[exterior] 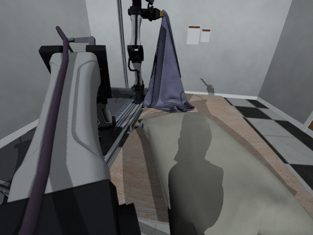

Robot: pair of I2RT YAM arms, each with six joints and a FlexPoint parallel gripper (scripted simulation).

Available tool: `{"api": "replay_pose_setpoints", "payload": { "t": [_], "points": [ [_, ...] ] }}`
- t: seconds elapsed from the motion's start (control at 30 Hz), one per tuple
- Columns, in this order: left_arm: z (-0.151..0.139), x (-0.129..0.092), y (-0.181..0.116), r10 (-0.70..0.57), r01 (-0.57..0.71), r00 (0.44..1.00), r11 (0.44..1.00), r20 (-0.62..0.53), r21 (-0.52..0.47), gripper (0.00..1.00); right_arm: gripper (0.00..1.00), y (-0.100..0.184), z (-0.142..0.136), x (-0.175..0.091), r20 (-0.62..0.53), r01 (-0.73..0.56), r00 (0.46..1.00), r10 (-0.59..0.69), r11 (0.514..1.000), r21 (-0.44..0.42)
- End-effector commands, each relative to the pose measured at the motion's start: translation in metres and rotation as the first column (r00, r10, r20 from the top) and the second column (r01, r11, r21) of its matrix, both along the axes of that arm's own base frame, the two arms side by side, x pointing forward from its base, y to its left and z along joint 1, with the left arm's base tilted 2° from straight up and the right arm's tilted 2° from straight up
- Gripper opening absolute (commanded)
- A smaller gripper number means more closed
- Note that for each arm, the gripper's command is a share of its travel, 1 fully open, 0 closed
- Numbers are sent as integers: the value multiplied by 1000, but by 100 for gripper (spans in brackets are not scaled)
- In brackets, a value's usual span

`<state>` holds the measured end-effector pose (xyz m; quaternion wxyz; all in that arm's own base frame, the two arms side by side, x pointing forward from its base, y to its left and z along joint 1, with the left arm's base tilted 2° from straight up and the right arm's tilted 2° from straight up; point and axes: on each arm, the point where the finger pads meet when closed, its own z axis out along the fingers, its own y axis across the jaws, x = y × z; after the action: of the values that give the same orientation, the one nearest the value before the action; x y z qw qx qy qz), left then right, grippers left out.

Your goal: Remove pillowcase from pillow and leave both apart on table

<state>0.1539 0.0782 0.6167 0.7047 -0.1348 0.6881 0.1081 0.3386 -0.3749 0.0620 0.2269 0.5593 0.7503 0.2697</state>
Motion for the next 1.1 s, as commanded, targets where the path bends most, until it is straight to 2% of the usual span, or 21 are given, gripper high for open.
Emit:
{"api": "replay_pose_setpoints", "payload": {
  "t": [0.0,0.4,0.43,0.6,0.87,0.93,0.97,1.07],
  "points": [
    [2,-3,12,15,-15,1000,1000,0,3,0,0,-12,-9,3,0,12,1000,-12,1000,-16],
    [3,-2,10,23,-23,1000,1000,-2,14,0,0,-7,-9,1,-2,8,1000,-8,1000,-14],
    [3,-3,12,20,-20,1000,1000,-1,10,0,0,-1,-27,-3,-25,13,1000,-12,1000,28],
    [3,-3,11,20,-20,1000,1000,-2,11,0,0,-3,-27,2,-15,9,1000,-8,1000,10],
    [3,-3,11,20,-20,1000,1000,-2,12,0,0,0,-44,-1,-23,11,1000,-10,1000,24],
    [3,-3,11,20,-20,1000,1000,-2,12,0,0,0,-44,-1,-23,11,1000,-10,1000,24],
    [3,-3,11,20,-20,1000,1000,-2,12,0,0,-7,-38,3,-9,8,1000,-8,1000,-2],
    [3,-3,11,20,-20,1000,1000,-2,12,0,0,2,-52,1,-25,7,1000,-6,1000,27]
  ]
}}
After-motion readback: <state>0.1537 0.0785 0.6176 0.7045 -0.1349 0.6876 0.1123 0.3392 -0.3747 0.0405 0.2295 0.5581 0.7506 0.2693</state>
